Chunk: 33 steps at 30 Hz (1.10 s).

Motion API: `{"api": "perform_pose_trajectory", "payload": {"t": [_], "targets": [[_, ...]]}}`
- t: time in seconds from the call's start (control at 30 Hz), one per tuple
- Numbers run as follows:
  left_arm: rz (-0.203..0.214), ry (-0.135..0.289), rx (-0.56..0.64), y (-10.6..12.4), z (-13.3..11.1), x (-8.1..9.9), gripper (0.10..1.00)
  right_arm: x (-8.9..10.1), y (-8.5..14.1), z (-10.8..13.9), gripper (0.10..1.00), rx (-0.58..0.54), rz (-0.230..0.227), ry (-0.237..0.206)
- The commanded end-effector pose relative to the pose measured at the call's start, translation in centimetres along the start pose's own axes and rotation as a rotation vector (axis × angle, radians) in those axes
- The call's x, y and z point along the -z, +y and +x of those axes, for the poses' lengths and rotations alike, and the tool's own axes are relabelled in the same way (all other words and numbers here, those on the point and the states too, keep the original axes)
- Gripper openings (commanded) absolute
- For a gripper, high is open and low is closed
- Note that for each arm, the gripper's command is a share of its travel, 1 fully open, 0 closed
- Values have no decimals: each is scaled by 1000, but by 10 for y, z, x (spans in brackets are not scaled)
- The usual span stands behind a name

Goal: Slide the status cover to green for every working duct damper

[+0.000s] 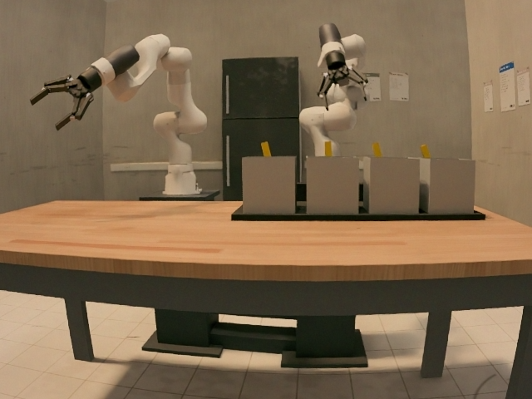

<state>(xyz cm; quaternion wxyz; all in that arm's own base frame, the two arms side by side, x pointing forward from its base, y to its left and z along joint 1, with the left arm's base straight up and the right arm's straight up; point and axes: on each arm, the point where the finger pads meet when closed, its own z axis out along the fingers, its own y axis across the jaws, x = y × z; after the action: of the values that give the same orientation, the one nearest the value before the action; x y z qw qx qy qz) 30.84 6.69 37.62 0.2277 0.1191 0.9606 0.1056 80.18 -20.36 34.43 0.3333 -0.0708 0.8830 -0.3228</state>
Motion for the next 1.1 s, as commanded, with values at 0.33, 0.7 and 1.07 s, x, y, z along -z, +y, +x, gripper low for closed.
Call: {"api": "perform_pose_trajectory", "payload": {"t": [0.33, 0.7, 1.07], "targets": [[0, 0, 0, 0, 0, 0, 1000, 0, 0, 0, 1000, 0, 0, 0], [7, 7, 6, -1, -4, 1, 1000, 0, -1, 1, 1000, 1, 1, 1], [92, 116, 85, -16, -66, 8, 1000, -7, -26, 16, 1000, 19, 21, 38]]}}
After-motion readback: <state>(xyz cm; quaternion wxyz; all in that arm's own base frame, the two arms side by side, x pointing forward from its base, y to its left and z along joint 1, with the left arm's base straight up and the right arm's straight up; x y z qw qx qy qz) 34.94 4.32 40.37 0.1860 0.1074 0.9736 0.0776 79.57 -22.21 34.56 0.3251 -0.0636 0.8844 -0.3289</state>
